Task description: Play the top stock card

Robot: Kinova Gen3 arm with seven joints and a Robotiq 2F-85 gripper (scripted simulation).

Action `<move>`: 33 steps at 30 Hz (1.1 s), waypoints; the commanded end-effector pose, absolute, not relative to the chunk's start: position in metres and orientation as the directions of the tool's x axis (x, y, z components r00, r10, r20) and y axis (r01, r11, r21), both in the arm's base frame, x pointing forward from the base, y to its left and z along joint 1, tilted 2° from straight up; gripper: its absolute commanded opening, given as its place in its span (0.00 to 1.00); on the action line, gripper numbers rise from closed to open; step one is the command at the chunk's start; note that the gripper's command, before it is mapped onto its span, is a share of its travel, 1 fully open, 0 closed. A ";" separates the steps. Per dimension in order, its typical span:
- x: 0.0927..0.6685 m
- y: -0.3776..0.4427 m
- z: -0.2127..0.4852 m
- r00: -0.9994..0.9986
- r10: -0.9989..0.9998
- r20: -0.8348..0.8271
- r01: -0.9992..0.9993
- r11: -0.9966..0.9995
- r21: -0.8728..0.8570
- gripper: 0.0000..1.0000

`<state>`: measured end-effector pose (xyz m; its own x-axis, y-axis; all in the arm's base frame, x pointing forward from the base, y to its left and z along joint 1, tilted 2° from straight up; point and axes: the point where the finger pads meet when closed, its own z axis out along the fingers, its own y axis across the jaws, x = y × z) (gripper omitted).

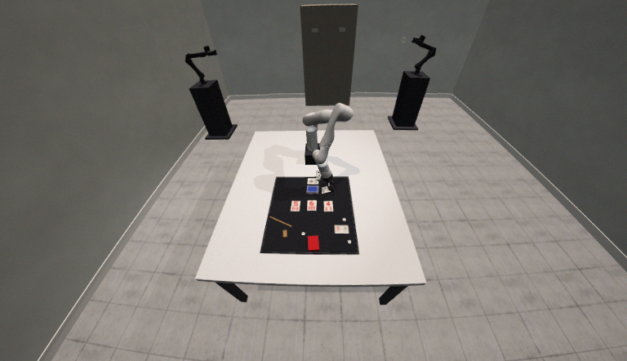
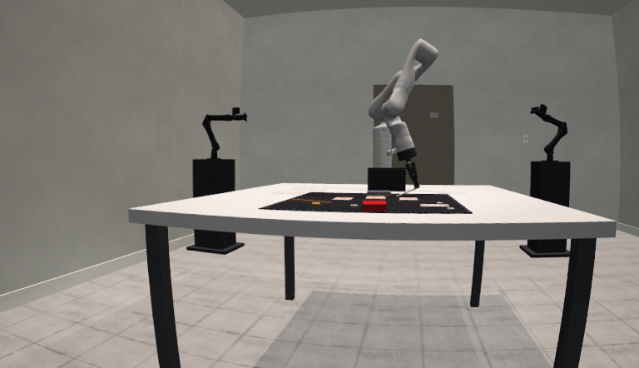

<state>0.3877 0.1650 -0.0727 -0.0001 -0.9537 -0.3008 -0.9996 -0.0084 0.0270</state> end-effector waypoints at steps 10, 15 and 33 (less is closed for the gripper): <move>0.388 0.162 -0.074 -0.008 -0.947 -0.321 -1.000 0.000 0.027 0.71; 0.388 0.162 -0.074 -0.009 -0.945 -0.327 -1.000 0.000 0.027 0.71; 0.389 0.162 -0.074 -0.009 -0.944 -0.331 -1.000 0.000 0.027 0.71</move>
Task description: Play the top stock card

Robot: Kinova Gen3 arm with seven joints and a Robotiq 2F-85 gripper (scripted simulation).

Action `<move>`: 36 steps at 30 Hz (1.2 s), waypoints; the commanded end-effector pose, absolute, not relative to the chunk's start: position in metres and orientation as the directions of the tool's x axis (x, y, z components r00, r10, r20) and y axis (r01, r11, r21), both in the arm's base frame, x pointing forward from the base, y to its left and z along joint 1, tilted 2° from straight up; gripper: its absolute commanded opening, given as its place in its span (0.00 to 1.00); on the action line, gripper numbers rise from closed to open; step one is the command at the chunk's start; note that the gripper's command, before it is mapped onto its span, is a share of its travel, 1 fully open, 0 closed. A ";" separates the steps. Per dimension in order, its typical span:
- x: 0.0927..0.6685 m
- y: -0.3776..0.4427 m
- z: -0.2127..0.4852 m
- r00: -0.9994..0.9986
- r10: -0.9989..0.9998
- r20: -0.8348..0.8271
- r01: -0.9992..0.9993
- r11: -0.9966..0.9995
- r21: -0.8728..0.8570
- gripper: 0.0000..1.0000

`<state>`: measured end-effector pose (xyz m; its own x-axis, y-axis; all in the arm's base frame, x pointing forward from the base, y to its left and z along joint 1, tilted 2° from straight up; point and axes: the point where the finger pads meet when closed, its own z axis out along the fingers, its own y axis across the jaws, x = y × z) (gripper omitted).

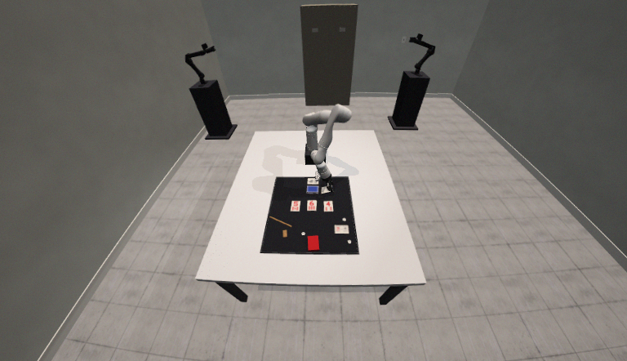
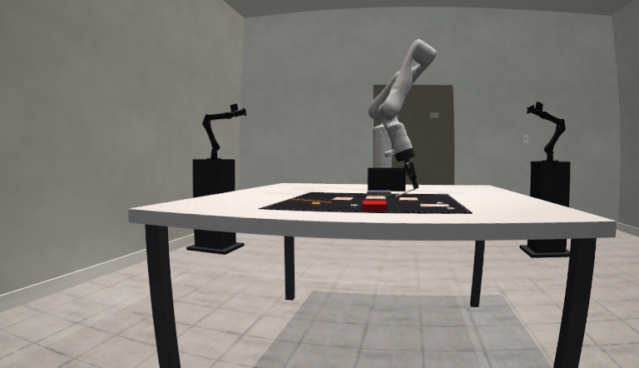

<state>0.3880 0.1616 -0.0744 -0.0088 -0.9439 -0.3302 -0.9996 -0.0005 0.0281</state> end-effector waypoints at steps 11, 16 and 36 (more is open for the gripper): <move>0.389 0.162 -0.074 -0.009 -0.944 -0.331 -1.000 0.000 0.027 0.71; 0.389 0.162 -0.074 -0.009 -0.944 -0.330 -1.000 0.000 0.027 0.71; 0.388 0.166 -0.082 -0.006 -0.973 -0.232 -1.000 -0.001 0.029 0.71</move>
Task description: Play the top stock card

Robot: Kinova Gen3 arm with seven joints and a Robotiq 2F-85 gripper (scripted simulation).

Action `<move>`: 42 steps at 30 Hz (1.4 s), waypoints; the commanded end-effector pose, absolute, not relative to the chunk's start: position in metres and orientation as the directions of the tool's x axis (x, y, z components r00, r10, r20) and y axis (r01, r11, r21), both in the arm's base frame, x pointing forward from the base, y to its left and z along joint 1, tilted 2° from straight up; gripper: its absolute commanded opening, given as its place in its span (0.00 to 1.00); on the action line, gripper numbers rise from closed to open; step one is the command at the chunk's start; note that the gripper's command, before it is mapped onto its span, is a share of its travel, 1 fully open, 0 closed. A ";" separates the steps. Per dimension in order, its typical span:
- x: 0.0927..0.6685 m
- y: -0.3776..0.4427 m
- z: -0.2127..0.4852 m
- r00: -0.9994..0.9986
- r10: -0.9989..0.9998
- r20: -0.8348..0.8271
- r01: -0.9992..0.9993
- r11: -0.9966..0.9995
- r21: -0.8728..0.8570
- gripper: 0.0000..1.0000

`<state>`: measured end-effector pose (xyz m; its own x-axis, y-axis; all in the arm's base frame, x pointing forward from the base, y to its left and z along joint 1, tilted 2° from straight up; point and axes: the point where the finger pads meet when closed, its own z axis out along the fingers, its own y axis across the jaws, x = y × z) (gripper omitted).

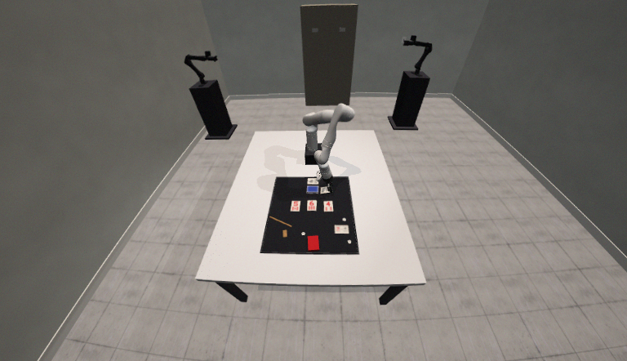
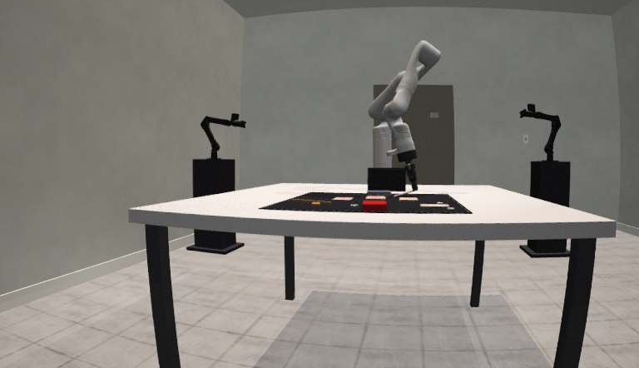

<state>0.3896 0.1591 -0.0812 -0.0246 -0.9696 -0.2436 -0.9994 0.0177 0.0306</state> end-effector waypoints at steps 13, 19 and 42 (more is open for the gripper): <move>0.388 0.171 -0.092 -0.002 -0.994 -0.113 -0.999 -0.001 0.032 0.71; 0.388 0.173 -0.097 0.000 -0.999 -0.053 -0.999 -0.001 0.033 0.71; 0.388 0.175 -0.105 0.003 -0.999 0.033 -0.999 -0.001 0.035 0.71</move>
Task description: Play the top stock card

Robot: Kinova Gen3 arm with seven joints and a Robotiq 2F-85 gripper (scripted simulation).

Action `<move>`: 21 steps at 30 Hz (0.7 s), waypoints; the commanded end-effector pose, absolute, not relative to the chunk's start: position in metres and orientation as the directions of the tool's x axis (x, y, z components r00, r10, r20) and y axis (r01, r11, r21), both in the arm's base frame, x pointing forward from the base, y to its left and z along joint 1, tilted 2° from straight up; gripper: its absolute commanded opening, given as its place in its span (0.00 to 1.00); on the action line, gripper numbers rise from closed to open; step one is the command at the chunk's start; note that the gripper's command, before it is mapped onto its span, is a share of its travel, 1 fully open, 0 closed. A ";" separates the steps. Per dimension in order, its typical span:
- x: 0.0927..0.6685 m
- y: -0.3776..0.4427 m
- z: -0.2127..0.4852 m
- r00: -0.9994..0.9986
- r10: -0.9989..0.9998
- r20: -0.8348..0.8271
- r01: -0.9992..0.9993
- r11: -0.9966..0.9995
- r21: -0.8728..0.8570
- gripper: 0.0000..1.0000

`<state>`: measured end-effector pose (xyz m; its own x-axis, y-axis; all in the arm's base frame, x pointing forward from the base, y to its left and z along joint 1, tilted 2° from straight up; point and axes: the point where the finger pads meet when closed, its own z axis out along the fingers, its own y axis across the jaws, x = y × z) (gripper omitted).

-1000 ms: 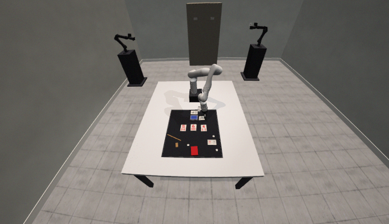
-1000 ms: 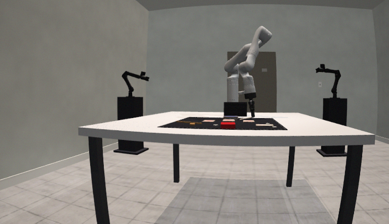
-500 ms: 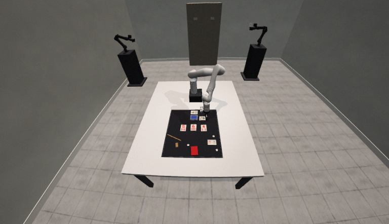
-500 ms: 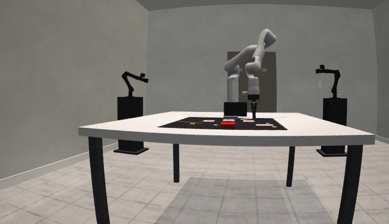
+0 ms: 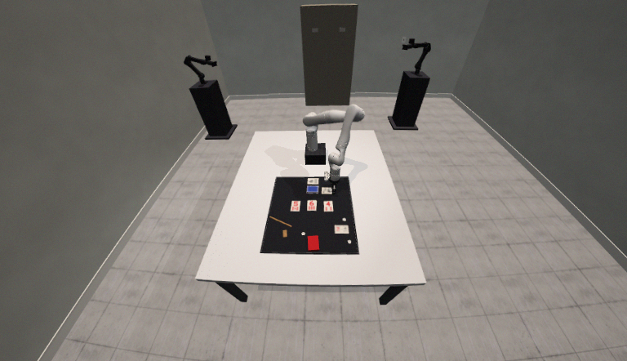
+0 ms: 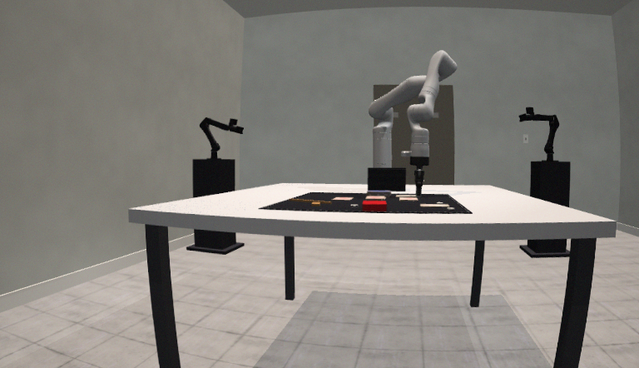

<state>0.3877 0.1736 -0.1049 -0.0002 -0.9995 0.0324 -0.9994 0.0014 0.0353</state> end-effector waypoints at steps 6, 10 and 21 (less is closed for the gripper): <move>0.388 0.175 -0.105 0.003 -0.999 0.034 -0.999 -0.001 0.035 0.71; 0.388 0.175 -0.105 0.003 -0.999 0.034 -0.999 -0.001 0.035 0.71; 0.388 0.175 -0.105 0.003 -0.999 0.034 -0.999 -0.001 0.035 0.85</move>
<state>0.3872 0.1743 -0.1055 0.0027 -0.9994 0.0345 -0.9994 -0.0014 0.0359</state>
